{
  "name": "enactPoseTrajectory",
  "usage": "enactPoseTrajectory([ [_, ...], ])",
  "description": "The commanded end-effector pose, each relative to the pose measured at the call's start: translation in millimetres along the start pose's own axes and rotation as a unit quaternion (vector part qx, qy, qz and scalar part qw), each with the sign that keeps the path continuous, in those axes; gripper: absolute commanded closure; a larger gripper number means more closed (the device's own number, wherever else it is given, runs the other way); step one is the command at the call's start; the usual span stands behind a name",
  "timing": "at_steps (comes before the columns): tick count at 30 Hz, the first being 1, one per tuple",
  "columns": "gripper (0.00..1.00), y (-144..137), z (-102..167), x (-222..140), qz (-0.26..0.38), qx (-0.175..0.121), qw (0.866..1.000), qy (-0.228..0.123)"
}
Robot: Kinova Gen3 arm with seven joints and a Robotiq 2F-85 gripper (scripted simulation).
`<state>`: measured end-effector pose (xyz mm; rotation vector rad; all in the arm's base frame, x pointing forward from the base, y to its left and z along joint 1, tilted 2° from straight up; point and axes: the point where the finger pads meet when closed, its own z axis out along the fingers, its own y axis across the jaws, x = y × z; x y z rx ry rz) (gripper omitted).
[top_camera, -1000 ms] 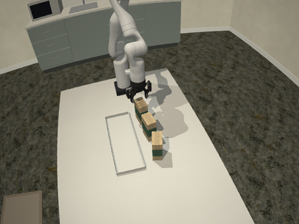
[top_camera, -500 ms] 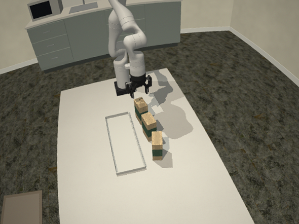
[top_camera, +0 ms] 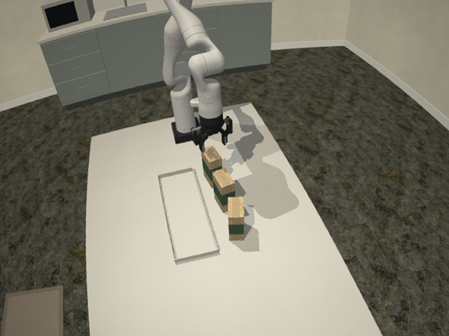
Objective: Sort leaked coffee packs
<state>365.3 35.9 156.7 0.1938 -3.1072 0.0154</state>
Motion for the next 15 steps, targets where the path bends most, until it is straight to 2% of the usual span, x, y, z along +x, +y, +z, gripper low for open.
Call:
enactPoseTrajectory([
  [1,0.17,-4.2,4.5,-36.6,0.004,0.001,1.000,0.002],
  [4,0.17,-7.8,5.6,-69.9,0.006,0.001,1.000,0.002],
  [7,0.17,-10.2,6.9,-88.5,0.007,0.001,1.000,0.002],
  [15,0.17,-10.7,7.2,-92.2,0.007,0.001,1.000,0.002],
])
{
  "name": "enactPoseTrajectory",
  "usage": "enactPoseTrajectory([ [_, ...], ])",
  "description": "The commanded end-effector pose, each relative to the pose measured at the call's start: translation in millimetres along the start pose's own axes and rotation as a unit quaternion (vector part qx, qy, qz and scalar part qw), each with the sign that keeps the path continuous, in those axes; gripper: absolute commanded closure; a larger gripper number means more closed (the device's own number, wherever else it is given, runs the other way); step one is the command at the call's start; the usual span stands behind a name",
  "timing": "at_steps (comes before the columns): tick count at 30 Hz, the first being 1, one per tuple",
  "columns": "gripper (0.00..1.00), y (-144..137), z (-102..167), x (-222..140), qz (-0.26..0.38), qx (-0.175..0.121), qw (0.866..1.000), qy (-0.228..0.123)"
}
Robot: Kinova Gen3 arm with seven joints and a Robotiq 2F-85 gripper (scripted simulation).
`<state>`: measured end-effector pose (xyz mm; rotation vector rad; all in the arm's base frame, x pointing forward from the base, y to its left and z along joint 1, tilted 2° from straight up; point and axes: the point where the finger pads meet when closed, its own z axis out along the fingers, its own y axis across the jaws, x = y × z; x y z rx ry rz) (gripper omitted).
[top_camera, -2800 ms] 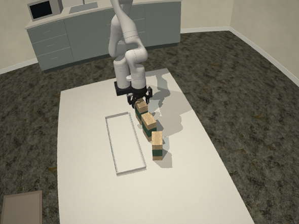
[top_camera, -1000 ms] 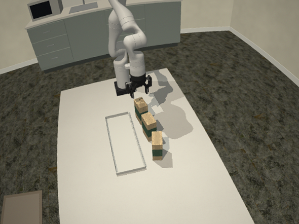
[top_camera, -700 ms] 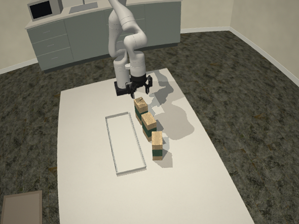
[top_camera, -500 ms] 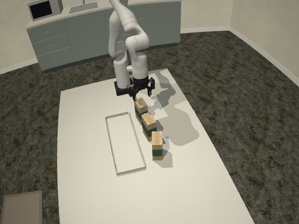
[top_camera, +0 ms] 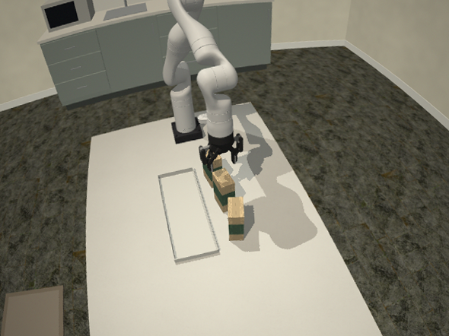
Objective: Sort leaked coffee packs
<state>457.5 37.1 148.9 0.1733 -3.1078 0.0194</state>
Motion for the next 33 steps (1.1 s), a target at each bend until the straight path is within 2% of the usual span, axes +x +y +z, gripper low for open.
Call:
enactPoseTrajectory([
  [1,0.17,-0.4,2.0,-0.4,0.000,0.000,1.000,0.002],
  [6,0.17,-0.4,4.1,-0.4,0.000,0.000,1.000,0.002],
  [13,0.17,-0.5,31.7,-0.5,0.000,0.000,1.000,0.002],
  [18,0.17,-0.5,38.9,-0.5,0.000,0.000,1.000,0.002],
  [33,0.17,-0.5,39.7,-0.5,0.000,0.000,1.000,0.002],
])
